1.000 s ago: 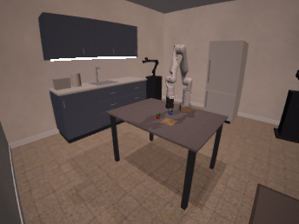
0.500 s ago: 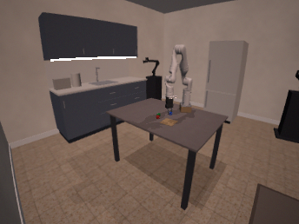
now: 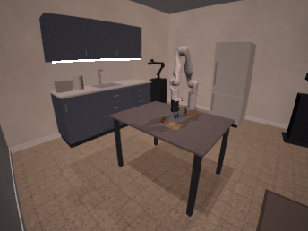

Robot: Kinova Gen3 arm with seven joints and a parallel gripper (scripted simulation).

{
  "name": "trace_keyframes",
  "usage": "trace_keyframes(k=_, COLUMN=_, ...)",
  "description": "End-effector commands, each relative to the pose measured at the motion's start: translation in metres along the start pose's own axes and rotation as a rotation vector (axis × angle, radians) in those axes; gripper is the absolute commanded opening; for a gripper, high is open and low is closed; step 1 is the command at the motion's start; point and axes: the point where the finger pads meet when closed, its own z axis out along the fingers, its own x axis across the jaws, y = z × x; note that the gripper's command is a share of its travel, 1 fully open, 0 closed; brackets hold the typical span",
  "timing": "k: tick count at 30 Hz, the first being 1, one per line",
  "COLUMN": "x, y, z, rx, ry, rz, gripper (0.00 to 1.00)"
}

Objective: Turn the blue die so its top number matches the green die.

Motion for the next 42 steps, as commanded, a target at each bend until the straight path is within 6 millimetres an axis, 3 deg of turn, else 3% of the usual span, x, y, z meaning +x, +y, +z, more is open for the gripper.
trace_keyframes(k=1, x=0.0059, y=0.0092, z=-0.0011, rx=0.037, ry=0.010, rz=0.026, gripper=0.57)
trace_keyframes(k=21, x=0.0071, y=0.0106, z=-0.0020, rx=0.320, ry=0.016, rz=0.024, gripper=0.57)
trace_keyframes(k=36, x=0.0066, y=0.0141, z=-0.0010, rx=0.759, ry=0.019, rz=0.020, gripper=0.57)
trace_keyframes(k=42, x=0.0067, y=0.0146, z=-0.0011, rx=0.854, ry=0.020, rz=0.019, gripper=0.57)
